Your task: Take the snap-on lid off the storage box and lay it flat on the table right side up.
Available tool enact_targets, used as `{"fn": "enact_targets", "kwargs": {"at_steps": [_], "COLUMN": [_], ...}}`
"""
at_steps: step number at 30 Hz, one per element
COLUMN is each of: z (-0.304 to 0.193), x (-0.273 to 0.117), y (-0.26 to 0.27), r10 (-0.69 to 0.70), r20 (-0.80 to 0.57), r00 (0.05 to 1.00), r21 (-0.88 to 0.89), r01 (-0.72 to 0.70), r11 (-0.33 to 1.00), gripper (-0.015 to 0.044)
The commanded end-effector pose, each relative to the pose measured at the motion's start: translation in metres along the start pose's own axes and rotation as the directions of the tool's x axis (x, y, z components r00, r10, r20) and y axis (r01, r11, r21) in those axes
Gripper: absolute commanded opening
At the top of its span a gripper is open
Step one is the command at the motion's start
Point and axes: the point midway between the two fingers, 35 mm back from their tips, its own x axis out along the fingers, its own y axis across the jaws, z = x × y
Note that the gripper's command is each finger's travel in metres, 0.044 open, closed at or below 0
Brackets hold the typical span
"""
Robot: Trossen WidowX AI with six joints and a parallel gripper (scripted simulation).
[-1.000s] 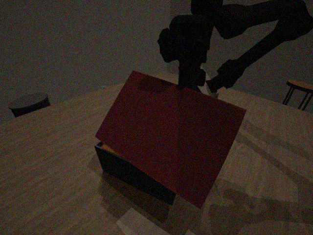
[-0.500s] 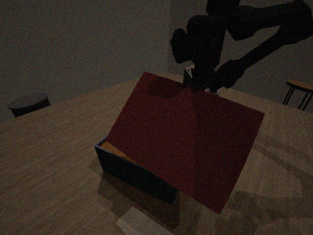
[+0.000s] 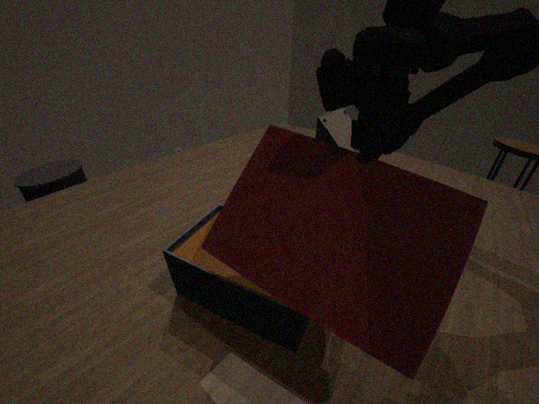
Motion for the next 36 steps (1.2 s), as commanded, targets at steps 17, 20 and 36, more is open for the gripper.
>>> {"fn": "enact_targets", "kwargs": {"at_steps": [17, 20, 36], "z": [-0.041, -0.047, -0.079], "x": [-0.006, -0.006, -0.008], "y": [0.002, 0.002, 0.0], "r10": [0.018, 0.018, 0.018], "r20": [0.007, 0.007, 0.006], "r00": [1.0, 1.0, 1.0], "r21": [-0.01, -0.01, -0.009], "r01": [-0.018, -0.018, -0.018], "r11": [1.0, 1.0, 1.0], "gripper": [0.0, 0.0, 0.0]}}
